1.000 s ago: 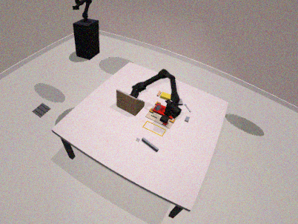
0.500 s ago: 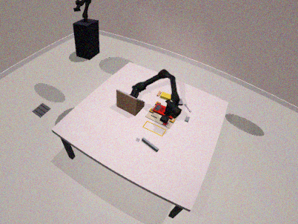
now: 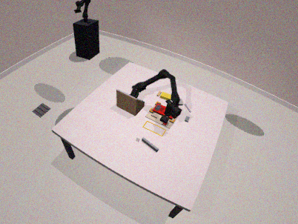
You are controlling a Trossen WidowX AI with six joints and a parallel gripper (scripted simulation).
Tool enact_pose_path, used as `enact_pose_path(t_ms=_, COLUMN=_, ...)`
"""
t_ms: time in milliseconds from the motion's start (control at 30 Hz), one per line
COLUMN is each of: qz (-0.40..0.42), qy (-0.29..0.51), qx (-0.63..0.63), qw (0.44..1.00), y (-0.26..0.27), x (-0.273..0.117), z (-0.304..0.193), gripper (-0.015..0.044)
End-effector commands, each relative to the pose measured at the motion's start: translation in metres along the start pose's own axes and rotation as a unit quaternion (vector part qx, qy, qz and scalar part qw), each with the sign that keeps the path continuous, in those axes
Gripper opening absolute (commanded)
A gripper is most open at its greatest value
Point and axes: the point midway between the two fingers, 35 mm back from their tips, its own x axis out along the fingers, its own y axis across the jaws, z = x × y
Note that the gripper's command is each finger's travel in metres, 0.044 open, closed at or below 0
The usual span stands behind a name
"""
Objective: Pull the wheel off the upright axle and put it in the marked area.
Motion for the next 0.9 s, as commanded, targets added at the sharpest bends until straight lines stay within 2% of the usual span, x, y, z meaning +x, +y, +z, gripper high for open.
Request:
enact_pose_path(t_ms=0, qz=-0.001, qy=-0.009, qx=0.008, qw=1.0, y=-0.0025, x=-0.0153, z=-0.0011, gripper=0.0)
enact_pose_path(t_ms=867, qz=-0.001, qy=-0.01, qx=0.009, qw=1.0, y=-0.0025, x=-0.0239, z=-0.0015, gripper=0.0)
